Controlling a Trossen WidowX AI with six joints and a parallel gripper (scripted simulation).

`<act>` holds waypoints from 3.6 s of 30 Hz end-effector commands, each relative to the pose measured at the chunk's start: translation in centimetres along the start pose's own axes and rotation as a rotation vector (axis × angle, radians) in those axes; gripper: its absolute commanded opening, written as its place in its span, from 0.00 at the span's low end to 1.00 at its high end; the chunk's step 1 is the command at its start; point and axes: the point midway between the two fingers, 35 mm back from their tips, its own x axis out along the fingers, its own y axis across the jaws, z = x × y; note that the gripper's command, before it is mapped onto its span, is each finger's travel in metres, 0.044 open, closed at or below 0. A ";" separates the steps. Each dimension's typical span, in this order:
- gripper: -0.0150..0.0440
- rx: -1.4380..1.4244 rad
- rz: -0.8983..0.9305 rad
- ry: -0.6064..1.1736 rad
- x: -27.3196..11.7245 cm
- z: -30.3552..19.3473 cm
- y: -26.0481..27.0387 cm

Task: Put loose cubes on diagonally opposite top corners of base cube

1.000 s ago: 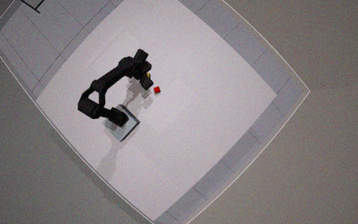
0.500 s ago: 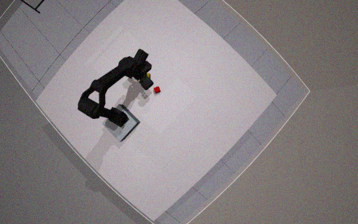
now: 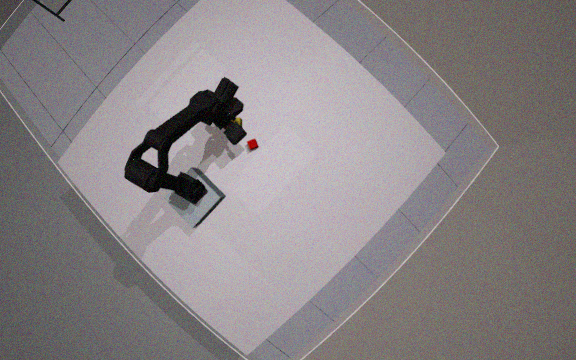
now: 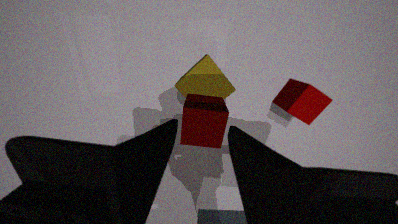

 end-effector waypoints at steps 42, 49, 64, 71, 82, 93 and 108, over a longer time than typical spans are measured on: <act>0.70 -1.053 -0.013 -0.004 -5.5 1.9 -9.5; 0.70 -1.197 -0.015 -0.003 -5.9 1.9 -10.9; 0.70 -1.197 -0.015 -0.003 0.4 1.9 -10.9; 0.70 -1.197 -0.015 -0.003 1.8 1.9 -10.9; 0.70 -1.195 -0.015 -0.002 3.4 2.0 -11.0; 0.70 -1.197 -0.015 -0.003 5.0 1.9 -11.0; 0.43 -1.195 -0.012 -0.004 4.5 2.0 -10.9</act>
